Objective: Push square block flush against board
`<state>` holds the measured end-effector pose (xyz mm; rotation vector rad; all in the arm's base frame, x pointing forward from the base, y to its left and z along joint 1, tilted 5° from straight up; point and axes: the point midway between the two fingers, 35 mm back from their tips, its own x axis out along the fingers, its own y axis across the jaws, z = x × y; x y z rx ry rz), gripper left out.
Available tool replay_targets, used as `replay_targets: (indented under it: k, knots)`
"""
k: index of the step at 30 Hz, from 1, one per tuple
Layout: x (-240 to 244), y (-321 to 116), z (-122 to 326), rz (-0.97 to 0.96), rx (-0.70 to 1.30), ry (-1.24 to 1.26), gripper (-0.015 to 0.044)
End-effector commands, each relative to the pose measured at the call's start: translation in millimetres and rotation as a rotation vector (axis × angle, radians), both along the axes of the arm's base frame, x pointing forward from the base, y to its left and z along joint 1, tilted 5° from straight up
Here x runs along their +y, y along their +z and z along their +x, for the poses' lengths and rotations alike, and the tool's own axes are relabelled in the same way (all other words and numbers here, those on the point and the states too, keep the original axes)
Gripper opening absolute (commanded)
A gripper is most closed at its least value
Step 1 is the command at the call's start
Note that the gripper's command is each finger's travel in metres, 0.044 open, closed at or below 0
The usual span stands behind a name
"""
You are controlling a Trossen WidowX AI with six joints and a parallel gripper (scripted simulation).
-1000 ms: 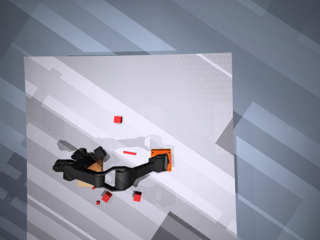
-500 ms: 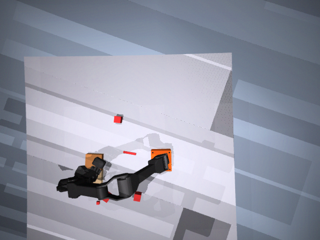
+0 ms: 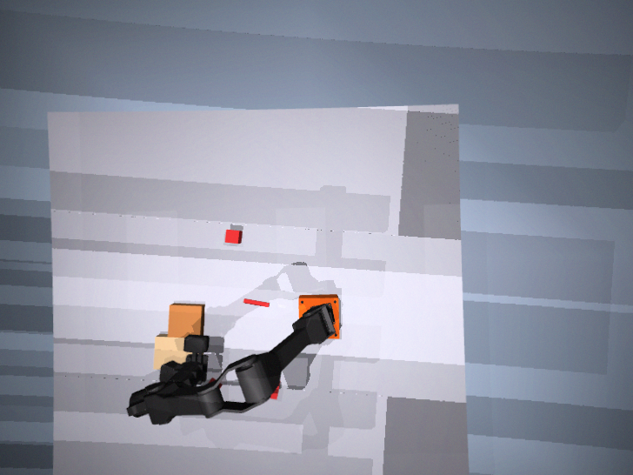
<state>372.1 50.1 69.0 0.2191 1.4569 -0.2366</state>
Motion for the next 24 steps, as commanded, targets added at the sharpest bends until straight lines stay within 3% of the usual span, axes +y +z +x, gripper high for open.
replay_targets:
  k: [1,7,24]
  knots:
    - [2,0,-1,-0.010,-0.004,0.028,0.0000]
    - [0,-54,5,-0.010,-0.004,0.028,0.0000]
    - [-3,-53,16,-0.010,-0.005,0.028,0.0000]
